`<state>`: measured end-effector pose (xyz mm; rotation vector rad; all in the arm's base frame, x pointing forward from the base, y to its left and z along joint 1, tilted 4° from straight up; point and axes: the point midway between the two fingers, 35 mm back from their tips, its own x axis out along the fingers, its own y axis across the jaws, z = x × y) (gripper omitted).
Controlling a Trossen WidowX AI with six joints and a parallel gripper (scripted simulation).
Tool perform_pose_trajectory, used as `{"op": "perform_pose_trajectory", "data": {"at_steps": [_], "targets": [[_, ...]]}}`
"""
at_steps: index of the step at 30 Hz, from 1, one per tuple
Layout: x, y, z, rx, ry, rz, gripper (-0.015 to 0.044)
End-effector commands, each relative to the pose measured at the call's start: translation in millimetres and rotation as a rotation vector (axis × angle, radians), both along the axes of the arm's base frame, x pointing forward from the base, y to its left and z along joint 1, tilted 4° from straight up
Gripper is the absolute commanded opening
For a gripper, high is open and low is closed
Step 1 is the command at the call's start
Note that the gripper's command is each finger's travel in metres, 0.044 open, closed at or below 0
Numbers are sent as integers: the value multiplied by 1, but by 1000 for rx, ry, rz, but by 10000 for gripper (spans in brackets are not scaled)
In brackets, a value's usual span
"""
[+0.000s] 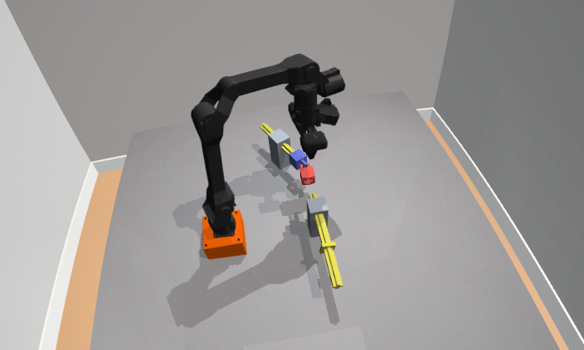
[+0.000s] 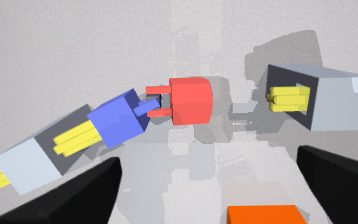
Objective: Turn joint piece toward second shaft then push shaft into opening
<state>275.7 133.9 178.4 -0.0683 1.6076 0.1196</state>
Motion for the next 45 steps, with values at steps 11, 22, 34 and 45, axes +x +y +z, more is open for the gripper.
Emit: {"op": "perform_pose_trajectory", "data": {"at_steps": [11,22,34,45], "targets": [[2,-68,-35,-19,-2,-47,440],[2,-71,-39,-18,5,-249,440],[2,-71,-44,-17,21,-620,440],[2,-72,-49,-17,41,-960,440]]}}
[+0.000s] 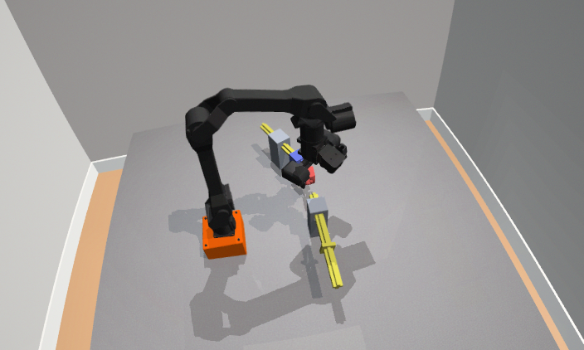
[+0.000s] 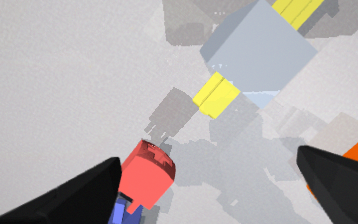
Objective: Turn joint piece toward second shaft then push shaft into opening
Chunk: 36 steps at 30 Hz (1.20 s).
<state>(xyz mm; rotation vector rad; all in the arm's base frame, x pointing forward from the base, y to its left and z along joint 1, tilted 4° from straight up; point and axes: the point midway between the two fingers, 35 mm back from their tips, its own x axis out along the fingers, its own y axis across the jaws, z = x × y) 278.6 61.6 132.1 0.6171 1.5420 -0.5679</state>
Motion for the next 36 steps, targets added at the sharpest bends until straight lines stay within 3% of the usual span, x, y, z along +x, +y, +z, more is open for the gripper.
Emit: {"op": "perform_pose_trajectory", "data": {"at_steps": [1,21,28,36], "targets": [[-1,0,-3,4,11,-120,440],[-1,-1,-11,6,53,-733,440],[-1,-1,-14,6,55,-754,440],[0,0,-52,6,55,-754,440]]}}
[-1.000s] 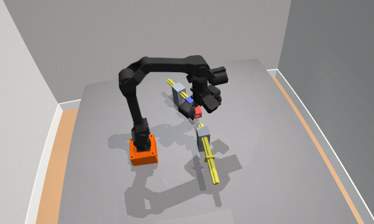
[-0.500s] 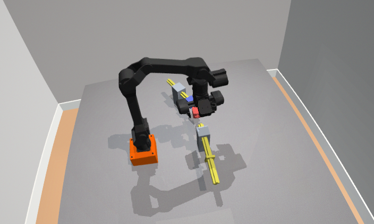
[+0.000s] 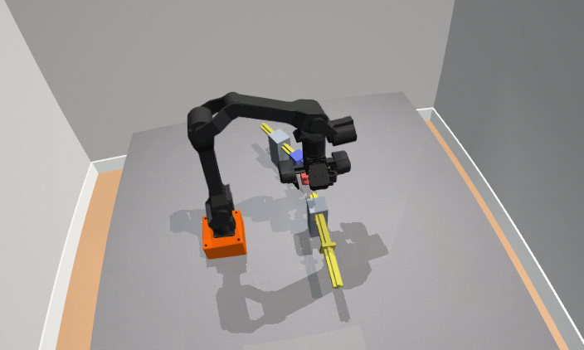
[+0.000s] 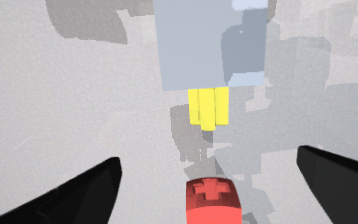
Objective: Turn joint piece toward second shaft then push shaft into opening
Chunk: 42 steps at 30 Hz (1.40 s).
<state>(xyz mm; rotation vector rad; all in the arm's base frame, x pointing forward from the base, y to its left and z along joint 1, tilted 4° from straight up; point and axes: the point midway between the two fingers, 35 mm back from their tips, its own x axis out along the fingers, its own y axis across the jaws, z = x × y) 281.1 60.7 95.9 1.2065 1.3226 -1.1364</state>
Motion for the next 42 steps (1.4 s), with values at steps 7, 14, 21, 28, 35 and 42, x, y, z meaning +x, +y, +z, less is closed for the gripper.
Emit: {"op": "perform_pose_trajectory", "data": {"at_steps": [7,14,21,28,35,42], "targets": [[-6,0,-48,2,14,-5,440],[-7,7,-55,2,14,-5,440],[-8,37,-55,5,13,-5,440],[-12,68,-54,9,14,-5,440],[-12,71,-58,9,14,-5,440],[-12,73,-69,9,14,-5,440]]}}
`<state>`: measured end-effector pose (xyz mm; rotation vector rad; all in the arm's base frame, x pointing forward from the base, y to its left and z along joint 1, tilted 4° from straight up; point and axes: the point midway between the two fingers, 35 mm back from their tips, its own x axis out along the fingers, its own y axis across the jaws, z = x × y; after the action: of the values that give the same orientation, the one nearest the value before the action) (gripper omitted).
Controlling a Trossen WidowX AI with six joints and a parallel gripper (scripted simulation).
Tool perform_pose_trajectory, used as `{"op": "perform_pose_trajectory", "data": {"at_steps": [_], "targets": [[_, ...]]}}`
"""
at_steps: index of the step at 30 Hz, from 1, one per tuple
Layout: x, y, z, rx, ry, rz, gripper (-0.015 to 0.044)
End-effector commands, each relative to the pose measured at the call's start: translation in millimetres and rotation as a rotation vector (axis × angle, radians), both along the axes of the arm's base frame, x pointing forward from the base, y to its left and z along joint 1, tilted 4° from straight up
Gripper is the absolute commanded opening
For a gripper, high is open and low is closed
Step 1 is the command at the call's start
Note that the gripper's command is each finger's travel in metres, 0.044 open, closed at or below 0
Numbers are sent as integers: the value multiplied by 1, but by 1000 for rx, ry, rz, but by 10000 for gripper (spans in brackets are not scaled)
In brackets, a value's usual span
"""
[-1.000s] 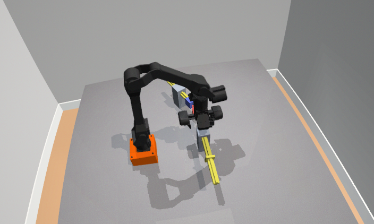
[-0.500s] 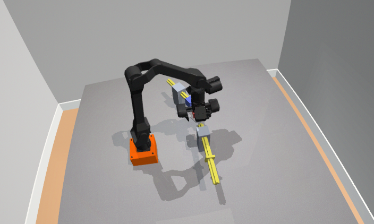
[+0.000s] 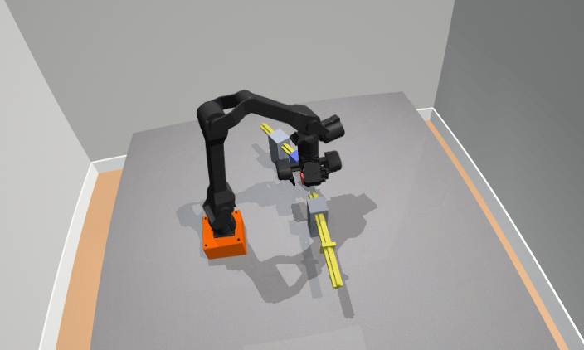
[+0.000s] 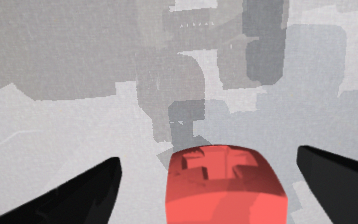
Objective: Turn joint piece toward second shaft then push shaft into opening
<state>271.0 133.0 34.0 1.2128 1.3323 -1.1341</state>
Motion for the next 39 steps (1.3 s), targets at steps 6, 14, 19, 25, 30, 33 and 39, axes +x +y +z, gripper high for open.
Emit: {"op": "perform_pose_trajectory", "data": {"at_steps": [6,14,19,25,30,33,39], "targets": [[-3,1,-16,-1,11,-4,440],[-3,2,-22,-1,11,-4,361],[-3,2,-22,-1,11,-4,230],[-3,2,-22,-1,11,-4,182],[-3,2,-22,-1,11,-4,182],[-3,2,-22,-1,11,-4,182],[-3,2,-22,-1,11,-4,182]]}}
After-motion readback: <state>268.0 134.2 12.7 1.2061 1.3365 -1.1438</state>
